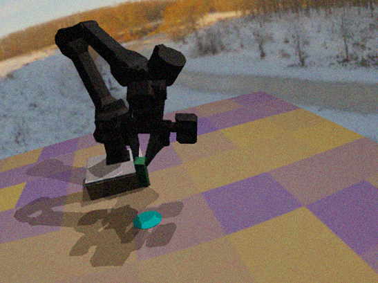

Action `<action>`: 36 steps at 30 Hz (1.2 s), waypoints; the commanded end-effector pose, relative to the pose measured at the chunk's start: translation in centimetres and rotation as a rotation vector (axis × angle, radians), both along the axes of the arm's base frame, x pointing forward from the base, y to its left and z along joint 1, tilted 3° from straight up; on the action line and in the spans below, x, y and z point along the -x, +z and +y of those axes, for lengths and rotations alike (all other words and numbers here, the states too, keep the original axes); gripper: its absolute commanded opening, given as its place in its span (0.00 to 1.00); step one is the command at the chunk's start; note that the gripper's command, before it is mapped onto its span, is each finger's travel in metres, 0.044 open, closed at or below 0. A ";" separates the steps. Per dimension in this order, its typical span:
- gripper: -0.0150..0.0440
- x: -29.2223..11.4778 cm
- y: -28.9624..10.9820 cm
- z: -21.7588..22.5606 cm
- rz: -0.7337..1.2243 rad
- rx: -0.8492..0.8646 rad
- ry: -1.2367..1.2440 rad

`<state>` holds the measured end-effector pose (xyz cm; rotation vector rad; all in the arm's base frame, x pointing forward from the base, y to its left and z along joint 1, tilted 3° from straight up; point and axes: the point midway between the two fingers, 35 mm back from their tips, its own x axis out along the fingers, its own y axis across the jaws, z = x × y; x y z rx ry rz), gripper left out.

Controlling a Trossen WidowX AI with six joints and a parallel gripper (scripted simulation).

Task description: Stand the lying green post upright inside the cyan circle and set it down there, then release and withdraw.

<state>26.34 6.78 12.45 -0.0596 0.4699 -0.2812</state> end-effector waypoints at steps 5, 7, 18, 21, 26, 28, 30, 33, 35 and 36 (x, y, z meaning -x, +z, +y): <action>0.29 0.4 0.1 0.0 -0.045 0.008 -0.001; 0.29 0.5 0.2 0.0 -0.057 0.009 -0.002; 0.29 1.1 0.3 0.0 -0.120 0.008 -0.009; 0.29 1.3 0.4 -0.1 -0.137 0.008 -0.011; 0.29 1.6 0.4 -0.1 -0.164 0.006 -0.016; 0.29 1.7 0.5 -0.1 -0.175 0.005 -0.018; 0.29 1.8 0.5 -0.2 -0.186 0.004 -0.020; 0.29 2.0 0.5 -0.2 -0.202 0.002 -0.023; 0.29 2.2 0.5 -0.3 -0.212 0.000 -0.025; 0.29 2.2 0.5 -0.3 -0.217 -0.001 -0.026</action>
